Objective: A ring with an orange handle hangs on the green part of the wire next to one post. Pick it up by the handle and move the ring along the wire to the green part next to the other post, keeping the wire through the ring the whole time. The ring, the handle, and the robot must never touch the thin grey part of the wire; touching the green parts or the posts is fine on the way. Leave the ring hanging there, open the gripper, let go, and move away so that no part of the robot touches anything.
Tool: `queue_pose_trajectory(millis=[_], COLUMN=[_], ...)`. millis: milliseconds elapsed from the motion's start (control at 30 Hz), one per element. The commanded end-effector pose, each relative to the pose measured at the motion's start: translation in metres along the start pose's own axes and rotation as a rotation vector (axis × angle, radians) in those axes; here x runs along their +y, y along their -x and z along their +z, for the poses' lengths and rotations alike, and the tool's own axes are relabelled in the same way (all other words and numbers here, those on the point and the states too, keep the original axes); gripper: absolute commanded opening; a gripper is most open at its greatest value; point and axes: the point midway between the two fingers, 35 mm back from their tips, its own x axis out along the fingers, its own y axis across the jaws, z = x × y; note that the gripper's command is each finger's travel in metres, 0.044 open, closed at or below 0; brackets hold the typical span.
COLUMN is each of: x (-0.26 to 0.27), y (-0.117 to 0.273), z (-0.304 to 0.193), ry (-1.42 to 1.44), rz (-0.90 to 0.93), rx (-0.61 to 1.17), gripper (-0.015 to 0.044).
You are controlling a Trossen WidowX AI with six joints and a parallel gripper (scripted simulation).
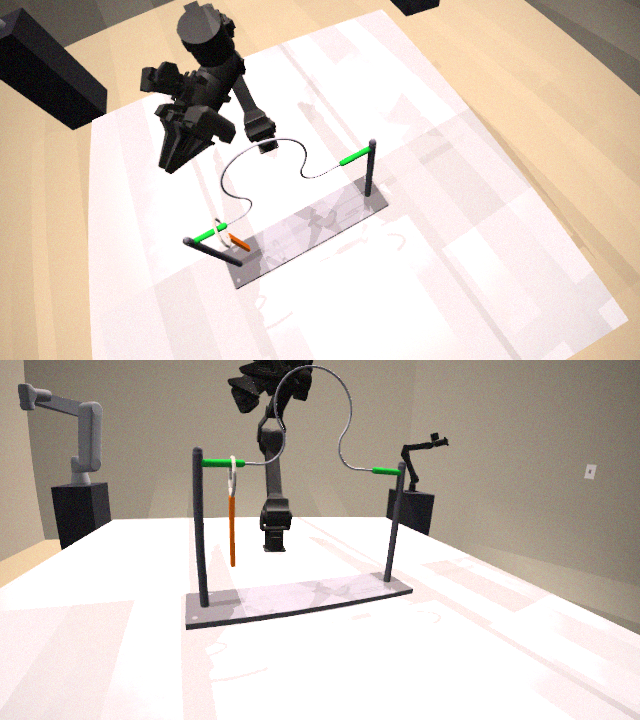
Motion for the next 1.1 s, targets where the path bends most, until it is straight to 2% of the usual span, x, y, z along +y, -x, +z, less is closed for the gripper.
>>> queue_pose_trajectory(millis=[0, 267, 733, 867, 1067], x=[-0.012, -0.026, -0.056, -0.073, -0.126], y=[-0.014, -0.055, -0.142, -0.165, -0.193], z=[0.004, -0.006, -0.042, -0.052, -0.067], ry=[-0.090, -0.135, -0.108, -0.105, -0.135], rz=[-0.023, -0.063, -0.018, -0.006, -0.116], rx=[-0.015, 0.000, 0.073, 0.092, 0.147], gripper=[0.0160, 0.0160, 0.0160, 0.0160, 0.0160])
